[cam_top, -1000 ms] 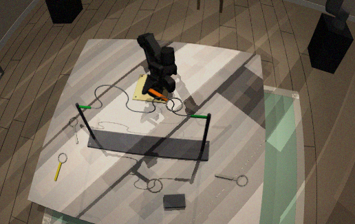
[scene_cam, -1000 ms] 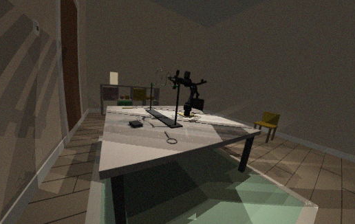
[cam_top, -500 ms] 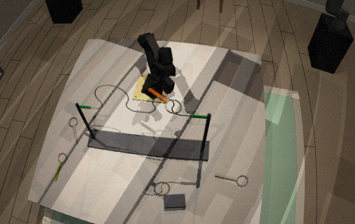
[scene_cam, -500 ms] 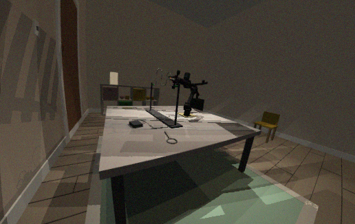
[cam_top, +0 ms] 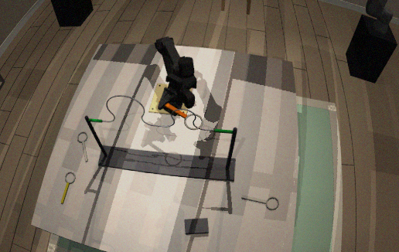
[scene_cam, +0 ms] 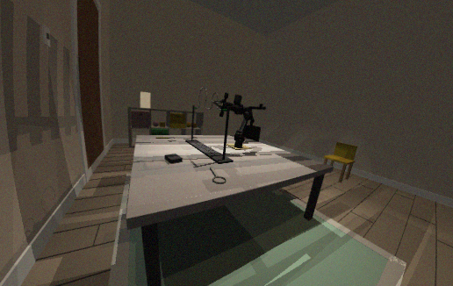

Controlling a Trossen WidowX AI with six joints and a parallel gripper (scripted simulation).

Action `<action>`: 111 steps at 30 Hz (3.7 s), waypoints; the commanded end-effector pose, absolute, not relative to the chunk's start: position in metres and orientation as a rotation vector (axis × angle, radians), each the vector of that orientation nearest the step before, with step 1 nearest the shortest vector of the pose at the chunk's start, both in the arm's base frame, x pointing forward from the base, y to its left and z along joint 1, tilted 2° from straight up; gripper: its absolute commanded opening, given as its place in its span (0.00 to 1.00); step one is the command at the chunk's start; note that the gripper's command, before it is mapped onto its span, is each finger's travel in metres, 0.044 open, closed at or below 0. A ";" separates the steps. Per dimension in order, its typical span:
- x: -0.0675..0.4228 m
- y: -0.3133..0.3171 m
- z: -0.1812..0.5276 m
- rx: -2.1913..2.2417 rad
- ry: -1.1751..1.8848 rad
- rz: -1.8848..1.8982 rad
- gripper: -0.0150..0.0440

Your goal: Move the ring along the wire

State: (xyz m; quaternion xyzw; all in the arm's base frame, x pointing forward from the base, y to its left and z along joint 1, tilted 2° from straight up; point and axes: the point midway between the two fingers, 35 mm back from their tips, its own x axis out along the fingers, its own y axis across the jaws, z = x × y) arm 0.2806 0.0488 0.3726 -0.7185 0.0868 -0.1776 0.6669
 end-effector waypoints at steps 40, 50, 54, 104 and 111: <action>0.282 0.096 0.244 -0.769 0.323 -0.155 0.00; 0.278 0.127 0.222 -0.531 0.364 -0.106 0.00; 0.276 0.140 0.216 -0.441 0.379 -0.088 0.00; 0.264 0.238 0.205 -0.035 0.434 -0.002 0.00; 0.263 0.245 0.205 -0.035 0.433 -0.002 0.00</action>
